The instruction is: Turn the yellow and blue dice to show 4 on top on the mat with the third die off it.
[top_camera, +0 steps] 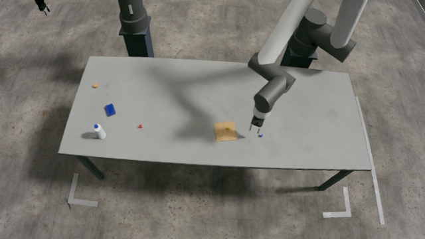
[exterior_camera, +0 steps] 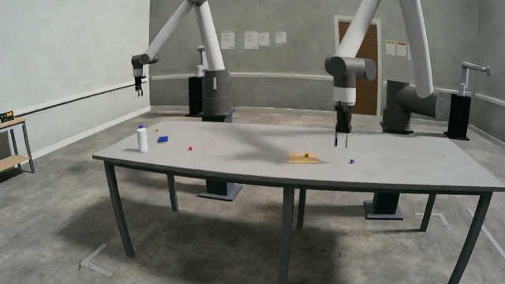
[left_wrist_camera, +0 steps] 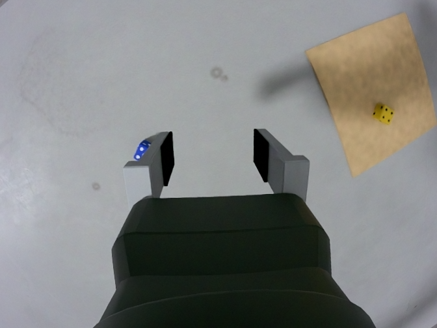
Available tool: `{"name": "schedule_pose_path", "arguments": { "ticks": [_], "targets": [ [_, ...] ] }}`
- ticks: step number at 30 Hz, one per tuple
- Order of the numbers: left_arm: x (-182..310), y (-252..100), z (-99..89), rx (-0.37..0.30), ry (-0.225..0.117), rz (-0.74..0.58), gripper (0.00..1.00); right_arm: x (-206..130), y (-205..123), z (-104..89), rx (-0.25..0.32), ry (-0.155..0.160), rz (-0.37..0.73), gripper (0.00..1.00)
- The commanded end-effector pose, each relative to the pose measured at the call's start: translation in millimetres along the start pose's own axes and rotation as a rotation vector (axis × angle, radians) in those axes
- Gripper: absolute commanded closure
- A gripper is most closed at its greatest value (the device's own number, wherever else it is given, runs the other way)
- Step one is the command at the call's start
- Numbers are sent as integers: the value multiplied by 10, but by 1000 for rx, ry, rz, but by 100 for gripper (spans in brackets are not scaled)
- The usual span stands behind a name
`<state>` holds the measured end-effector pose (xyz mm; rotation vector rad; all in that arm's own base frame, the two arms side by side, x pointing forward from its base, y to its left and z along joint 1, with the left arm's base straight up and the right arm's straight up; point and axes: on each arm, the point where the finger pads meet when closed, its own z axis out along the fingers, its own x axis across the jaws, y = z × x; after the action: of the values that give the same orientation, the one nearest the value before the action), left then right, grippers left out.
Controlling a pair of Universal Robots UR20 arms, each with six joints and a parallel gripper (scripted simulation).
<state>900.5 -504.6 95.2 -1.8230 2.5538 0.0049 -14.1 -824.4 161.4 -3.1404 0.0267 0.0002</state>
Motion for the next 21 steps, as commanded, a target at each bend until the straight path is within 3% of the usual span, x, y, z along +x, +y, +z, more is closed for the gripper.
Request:
{"name": "schedule_pose_path", "arguments": {
  "ticks": [1, 13, 20, 21],
  "targets": [
    [-138, 39, -3, 1, 5, 133, 0, 1, 4, -6, -1, 0, 0, 0],
    [-577, 236, 18, 2, 5, 493, 0, 1, 4, -6, -1, 0, 0, 0],
    [-617, 257, 20, 2, 5, 525, 0, 1, 4, -6, -1, 0, 0, 0],
    [-617, 257, 20, 2, 5, 525, 36, 1, 4, -6, -1, 0, 0, 0]
  ]
}}
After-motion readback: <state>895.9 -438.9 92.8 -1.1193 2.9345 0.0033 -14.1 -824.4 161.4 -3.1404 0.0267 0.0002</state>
